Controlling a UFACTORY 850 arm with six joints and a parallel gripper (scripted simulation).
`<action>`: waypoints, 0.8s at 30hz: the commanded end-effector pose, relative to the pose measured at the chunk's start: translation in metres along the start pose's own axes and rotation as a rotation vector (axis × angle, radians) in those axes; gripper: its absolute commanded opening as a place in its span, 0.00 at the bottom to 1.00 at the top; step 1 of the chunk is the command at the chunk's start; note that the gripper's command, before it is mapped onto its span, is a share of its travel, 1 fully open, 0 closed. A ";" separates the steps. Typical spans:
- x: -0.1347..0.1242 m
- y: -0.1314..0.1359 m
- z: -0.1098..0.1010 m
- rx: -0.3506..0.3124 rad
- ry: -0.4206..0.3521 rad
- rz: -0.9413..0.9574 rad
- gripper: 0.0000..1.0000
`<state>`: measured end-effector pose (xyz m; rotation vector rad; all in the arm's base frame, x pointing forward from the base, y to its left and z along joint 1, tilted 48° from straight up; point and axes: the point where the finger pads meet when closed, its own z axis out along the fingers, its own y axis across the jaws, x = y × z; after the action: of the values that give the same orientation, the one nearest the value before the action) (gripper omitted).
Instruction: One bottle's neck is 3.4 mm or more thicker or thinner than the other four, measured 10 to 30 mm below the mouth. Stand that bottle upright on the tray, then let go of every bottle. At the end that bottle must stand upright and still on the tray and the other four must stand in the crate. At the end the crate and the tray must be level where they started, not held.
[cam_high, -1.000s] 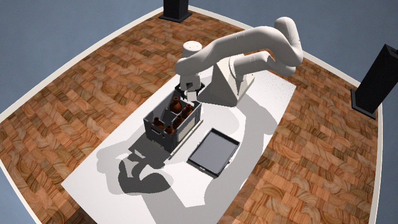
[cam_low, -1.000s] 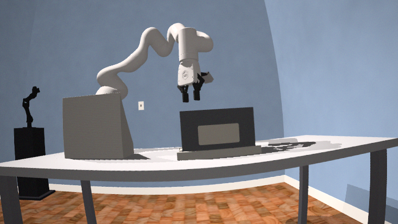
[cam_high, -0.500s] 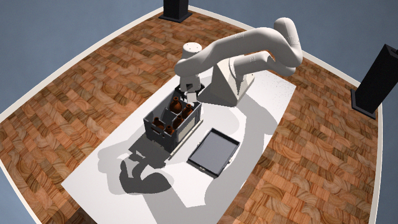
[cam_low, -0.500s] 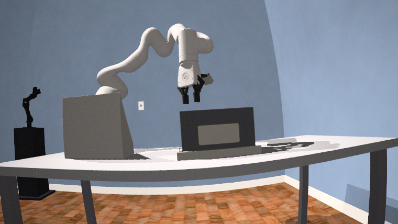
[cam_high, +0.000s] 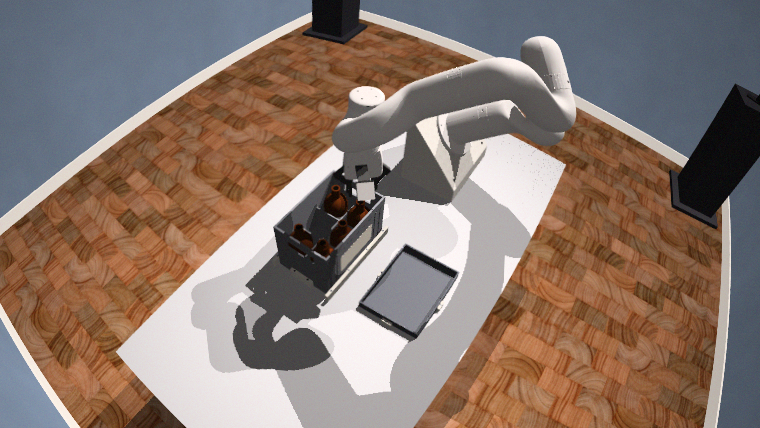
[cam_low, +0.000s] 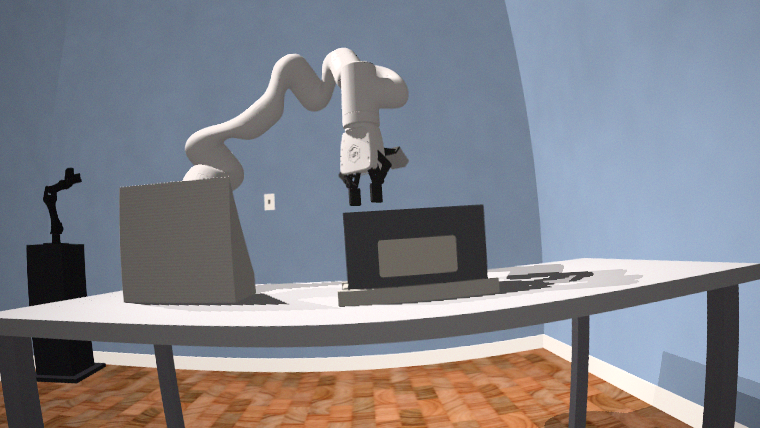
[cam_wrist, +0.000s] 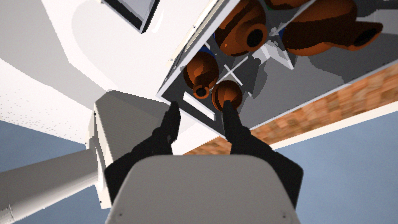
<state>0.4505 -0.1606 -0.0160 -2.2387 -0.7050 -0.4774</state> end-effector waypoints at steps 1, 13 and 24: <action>0.000 0.001 0.006 -0.002 0.001 -0.001 0.65; 0.000 0.001 0.016 -0.002 0.001 -0.001 0.65; 0.000 0.001 0.019 -0.002 0.001 -0.001 0.65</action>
<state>0.4530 -0.1464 -0.0289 -2.2387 -0.7049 -0.4774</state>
